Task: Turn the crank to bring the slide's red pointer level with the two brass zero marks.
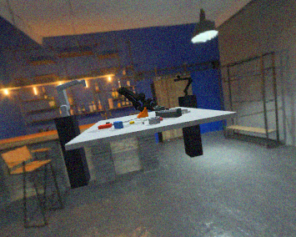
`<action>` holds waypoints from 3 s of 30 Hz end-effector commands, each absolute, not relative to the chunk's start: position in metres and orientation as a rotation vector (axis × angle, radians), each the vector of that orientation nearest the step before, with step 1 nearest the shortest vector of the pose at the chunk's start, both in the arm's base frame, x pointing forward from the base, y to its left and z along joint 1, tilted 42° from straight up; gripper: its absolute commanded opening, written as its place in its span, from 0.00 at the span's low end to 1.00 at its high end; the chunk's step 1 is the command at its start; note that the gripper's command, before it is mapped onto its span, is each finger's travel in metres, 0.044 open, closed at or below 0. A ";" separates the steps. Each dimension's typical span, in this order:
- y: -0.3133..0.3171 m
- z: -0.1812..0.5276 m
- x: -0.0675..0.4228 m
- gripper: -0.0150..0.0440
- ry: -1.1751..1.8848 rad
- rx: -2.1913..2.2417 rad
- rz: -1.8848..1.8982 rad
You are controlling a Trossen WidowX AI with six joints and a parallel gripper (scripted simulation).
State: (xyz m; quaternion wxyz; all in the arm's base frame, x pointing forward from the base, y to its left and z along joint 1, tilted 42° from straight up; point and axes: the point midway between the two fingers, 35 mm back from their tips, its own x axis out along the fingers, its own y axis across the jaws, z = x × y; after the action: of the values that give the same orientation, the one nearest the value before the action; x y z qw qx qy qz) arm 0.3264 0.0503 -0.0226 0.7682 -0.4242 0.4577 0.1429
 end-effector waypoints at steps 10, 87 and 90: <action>0.070 -0.019 0.317 0.25 0.985 -0.914 0.315; 0.086 -0.041 0.298 0.25 0.986 -0.913 0.316; 0.086 -0.041 0.297 0.25 0.986 -0.913 0.316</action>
State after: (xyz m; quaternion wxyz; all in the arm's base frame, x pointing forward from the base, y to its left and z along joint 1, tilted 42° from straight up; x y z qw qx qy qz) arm 0.3021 0.0838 -0.0344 0.7751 -0.4233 0.4489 0.1360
